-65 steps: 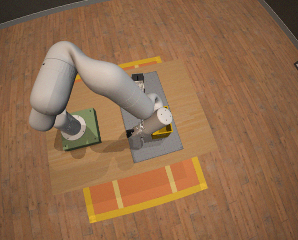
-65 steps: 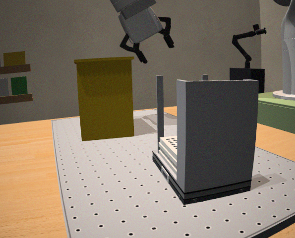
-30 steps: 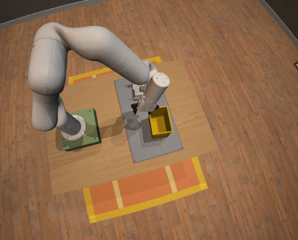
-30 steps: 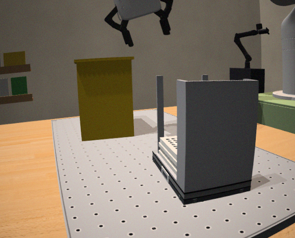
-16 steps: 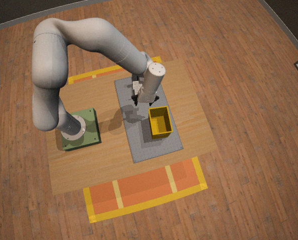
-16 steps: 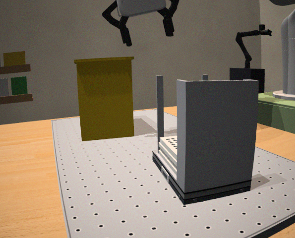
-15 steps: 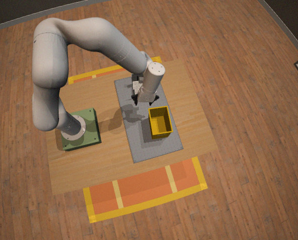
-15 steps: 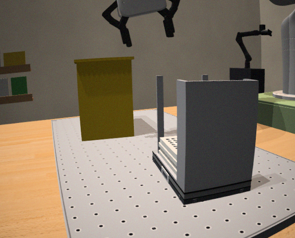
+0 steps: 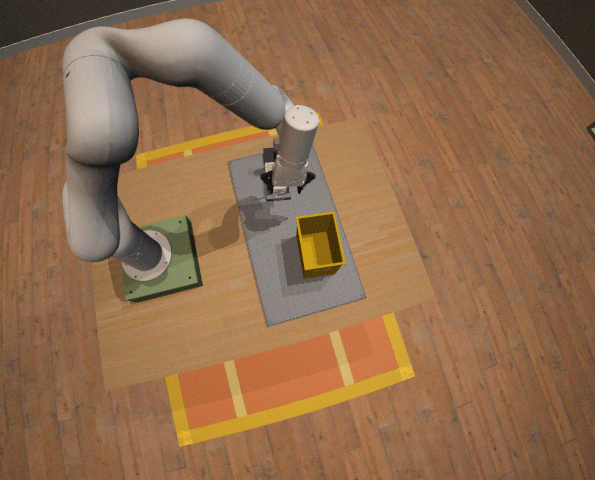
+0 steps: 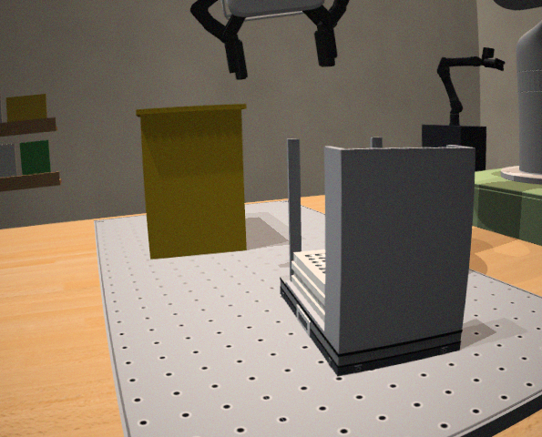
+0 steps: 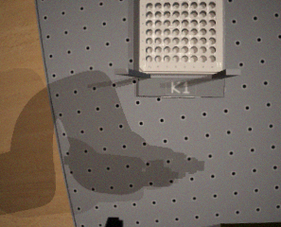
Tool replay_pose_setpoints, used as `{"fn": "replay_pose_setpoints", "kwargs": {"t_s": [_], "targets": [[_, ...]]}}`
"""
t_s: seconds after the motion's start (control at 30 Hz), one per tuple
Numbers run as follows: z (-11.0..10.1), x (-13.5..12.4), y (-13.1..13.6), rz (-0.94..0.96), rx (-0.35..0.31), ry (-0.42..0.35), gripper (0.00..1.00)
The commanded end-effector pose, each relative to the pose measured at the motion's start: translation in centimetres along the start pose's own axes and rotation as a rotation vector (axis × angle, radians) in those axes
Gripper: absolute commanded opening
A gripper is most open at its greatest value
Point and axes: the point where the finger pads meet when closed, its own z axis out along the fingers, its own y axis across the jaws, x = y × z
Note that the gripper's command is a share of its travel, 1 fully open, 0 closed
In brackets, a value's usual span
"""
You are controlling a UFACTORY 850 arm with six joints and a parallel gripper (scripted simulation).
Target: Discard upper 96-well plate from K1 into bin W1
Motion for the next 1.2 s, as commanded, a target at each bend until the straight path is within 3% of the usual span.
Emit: {"fn": "replay_pose_setpoints", "kwargs": {"t_s": [0.0,0.8,1.17], "targets": [[-0.5,1.5,0.0,0.001,-0.025,0.008,1.00],[-3.8,11.9,-1.7,0.003,-0.121,0.063,1.00],[-4.9,15.1,-2.7,0.003,-0.149,0.087,1.00]]}}
